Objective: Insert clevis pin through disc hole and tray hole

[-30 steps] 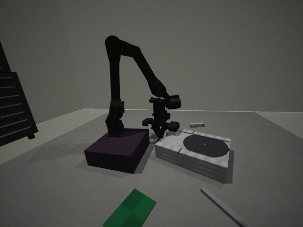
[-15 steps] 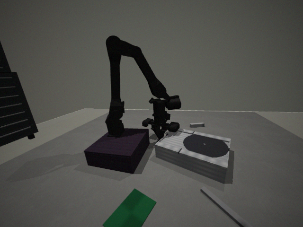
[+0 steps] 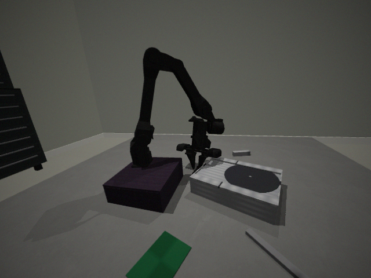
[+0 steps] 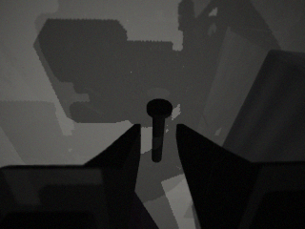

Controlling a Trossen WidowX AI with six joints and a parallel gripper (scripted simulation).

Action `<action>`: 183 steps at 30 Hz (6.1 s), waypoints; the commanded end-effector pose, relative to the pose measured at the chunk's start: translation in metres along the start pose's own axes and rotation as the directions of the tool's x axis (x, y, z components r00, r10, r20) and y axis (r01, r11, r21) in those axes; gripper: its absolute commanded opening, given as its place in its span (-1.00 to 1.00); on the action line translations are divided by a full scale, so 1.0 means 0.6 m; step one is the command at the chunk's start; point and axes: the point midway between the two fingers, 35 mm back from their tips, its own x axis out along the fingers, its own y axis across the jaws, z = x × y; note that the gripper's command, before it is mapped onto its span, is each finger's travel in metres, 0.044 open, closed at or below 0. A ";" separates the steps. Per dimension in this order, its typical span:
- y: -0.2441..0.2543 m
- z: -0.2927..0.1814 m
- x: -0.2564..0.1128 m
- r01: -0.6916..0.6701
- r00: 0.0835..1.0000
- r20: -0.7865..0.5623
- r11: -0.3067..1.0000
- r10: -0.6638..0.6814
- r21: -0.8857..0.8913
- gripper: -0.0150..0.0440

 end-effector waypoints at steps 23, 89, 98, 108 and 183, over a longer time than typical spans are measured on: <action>0.001 0.008 0.010 0.014 0.991 -0.130 1.000 -0.015 -0.009 -0.08; -0.041 -0.010 -0.104 -0.021 0.997 -0.078 1.000 0.021 0.011 -0.49; -0.121 -0.015 -0.118 -0.045 0.999 0.017 0.998 0.044 0.047 -0.49; -0.214 -0.037 -0.129 -0.051 0.993 0.109 0.995 0.041 0.086 -0.49; -0.358 -0.156 -0.107 0.002 0.227 0.967 0.993 -0.118 0.121 -0.49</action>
